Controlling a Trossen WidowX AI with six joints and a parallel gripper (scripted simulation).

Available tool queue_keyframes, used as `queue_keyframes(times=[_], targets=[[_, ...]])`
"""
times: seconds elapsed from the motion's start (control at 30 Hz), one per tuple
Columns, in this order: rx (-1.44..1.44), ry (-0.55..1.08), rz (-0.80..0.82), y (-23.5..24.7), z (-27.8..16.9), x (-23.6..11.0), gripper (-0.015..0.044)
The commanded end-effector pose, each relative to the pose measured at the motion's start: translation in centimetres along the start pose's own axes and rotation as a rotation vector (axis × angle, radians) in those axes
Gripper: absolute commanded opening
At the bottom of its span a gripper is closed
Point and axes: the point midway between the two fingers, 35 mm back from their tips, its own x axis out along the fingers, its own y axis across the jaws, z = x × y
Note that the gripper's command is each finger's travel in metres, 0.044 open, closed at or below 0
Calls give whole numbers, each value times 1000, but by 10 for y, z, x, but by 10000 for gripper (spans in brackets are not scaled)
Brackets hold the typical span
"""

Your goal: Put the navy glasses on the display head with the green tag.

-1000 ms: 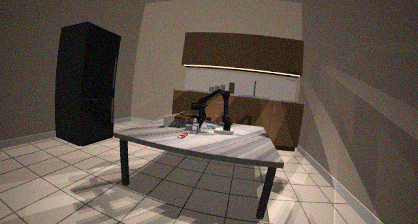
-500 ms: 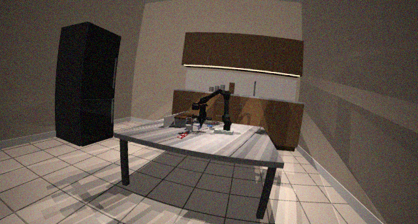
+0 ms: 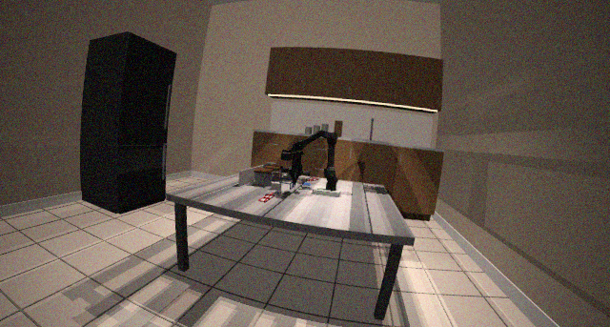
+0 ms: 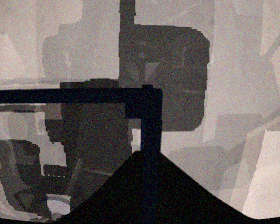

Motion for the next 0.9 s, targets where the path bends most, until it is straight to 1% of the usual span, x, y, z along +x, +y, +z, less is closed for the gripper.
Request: queue_keyframes(times=[0.0, 0.43, 0.87], targets=[[-4, -4, 1, -2, 5, 0, 0], [-4, -5, 1, -3, 13, 0, 0], [-4, -5, 1, -3, 11, 0, 0]])
